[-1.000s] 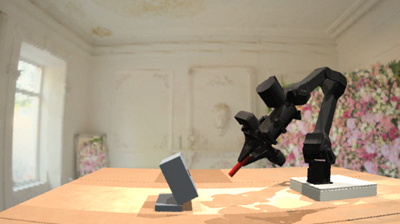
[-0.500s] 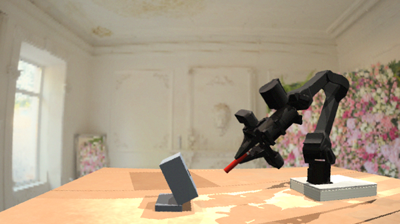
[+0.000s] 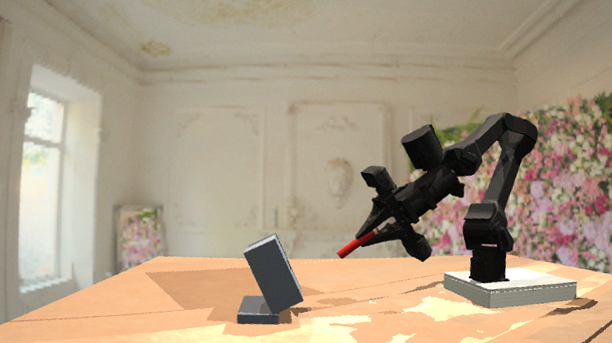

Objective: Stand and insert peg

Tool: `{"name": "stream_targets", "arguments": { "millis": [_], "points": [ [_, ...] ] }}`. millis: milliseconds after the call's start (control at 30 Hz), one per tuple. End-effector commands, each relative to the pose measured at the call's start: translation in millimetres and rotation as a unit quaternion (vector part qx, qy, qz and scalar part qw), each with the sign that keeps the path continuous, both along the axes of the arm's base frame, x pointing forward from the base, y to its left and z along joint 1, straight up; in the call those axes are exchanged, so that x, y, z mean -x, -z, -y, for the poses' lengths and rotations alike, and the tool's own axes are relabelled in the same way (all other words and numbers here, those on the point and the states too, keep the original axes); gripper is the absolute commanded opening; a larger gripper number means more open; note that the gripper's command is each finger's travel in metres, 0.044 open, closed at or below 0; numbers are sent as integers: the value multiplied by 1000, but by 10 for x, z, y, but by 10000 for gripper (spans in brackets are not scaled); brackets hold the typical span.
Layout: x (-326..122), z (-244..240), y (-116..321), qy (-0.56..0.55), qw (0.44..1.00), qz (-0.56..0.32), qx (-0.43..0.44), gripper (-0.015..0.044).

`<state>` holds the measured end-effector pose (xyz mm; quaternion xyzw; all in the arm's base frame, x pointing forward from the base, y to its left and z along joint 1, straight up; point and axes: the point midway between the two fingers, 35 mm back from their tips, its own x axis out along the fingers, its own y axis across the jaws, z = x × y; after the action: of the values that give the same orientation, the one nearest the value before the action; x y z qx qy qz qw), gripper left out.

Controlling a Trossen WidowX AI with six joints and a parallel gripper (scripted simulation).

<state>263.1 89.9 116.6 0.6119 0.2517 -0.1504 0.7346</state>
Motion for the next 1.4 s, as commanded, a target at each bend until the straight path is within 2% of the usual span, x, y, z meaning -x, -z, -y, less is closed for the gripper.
{"name": "stream_targets", "arguments": {
  "millis": [0, 1367],
  "points": [
    [-1, 40, -26, 14, 1000, 16, -14, 0],
    [-332, 91, 47, 44, 997, 50, -48, 0]
  ]
}}
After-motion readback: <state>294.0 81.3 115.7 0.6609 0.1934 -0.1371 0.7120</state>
